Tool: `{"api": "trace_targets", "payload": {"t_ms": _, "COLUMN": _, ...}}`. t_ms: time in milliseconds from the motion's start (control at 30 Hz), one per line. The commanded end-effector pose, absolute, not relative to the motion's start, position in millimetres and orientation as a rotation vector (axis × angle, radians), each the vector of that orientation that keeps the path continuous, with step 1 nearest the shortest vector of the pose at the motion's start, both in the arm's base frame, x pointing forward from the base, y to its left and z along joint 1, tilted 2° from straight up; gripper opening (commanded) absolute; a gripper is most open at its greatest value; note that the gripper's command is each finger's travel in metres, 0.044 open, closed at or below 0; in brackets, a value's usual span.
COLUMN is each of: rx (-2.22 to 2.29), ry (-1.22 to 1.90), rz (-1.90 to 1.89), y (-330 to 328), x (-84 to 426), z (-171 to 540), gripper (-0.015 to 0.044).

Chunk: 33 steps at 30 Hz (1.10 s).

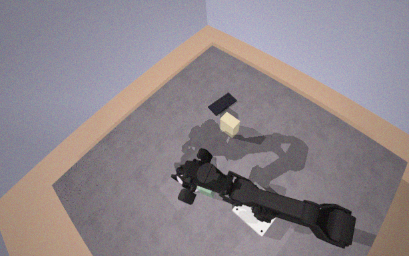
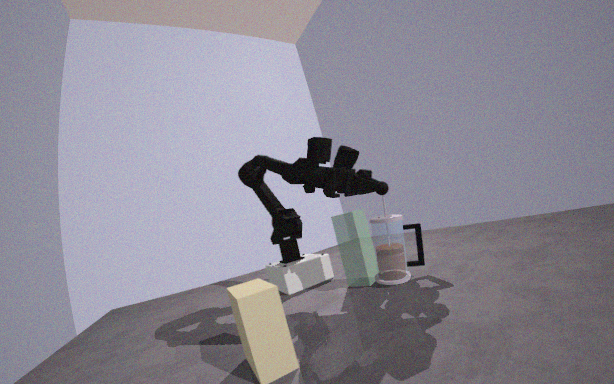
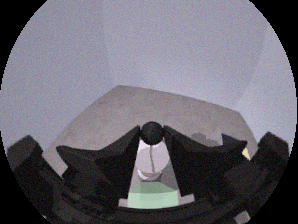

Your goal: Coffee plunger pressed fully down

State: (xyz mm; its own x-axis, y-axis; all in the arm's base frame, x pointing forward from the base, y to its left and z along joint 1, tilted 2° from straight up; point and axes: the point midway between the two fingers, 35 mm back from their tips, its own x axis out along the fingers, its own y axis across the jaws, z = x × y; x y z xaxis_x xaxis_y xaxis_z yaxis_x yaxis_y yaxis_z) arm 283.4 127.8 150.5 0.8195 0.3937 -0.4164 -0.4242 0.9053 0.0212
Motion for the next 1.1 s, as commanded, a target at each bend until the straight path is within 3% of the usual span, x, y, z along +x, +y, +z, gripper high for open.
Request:
{"api": "trace_targets", "payload": {"t_ms": 0, "rx": -0.086, "ry": 0.511, "rz": 0.429, "y": 125.8, "x": 278.2, "z": 118.9, "gripper": 0.0121}}
{"api": "trace_targets", "payload": {"t_ms": 1067, "rx": -0.085, "ry": 0.51, "rz": 0.429, "y": 135.1, "x": 295.8, "z": 118.3, "gripper": 0.0121}}
